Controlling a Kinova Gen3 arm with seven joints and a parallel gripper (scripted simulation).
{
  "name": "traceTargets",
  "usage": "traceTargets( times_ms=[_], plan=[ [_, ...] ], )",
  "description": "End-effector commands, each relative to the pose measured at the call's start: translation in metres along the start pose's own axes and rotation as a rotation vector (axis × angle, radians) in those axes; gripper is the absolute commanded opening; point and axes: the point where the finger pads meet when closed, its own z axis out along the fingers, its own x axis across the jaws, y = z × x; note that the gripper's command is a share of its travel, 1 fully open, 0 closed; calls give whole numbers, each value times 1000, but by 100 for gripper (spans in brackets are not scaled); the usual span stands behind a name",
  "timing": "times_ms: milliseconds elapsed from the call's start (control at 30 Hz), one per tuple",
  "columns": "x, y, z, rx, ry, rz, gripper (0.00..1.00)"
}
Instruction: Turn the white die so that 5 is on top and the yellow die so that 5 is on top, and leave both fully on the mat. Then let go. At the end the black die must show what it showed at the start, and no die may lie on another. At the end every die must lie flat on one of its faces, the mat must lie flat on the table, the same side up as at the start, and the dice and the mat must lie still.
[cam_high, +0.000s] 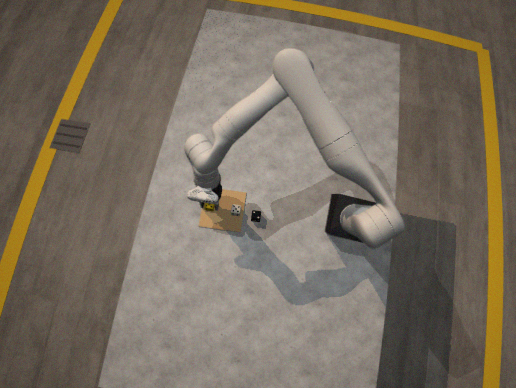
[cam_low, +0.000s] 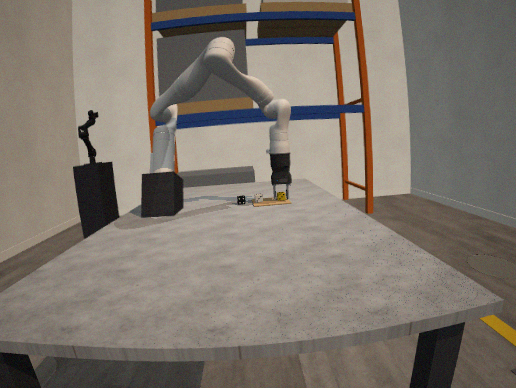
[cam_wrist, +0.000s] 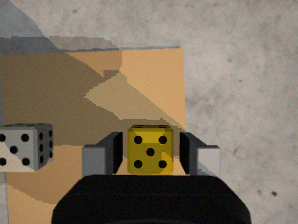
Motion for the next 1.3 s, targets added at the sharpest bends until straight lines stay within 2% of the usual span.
traceTargets(
  times_ms=[0,133,567,900,933,1267],
  plan=[
    [1,0,-7,0,6,3,87],
    [1,0,-14,0,6,3,87],
    [1,0,-78,0,6,3,87],
    [1,0,-89,0,6,3,87],
    [1,0,-89,0,6,3,100],
    [1,0,-89,0,6,3,100]
  ],
)
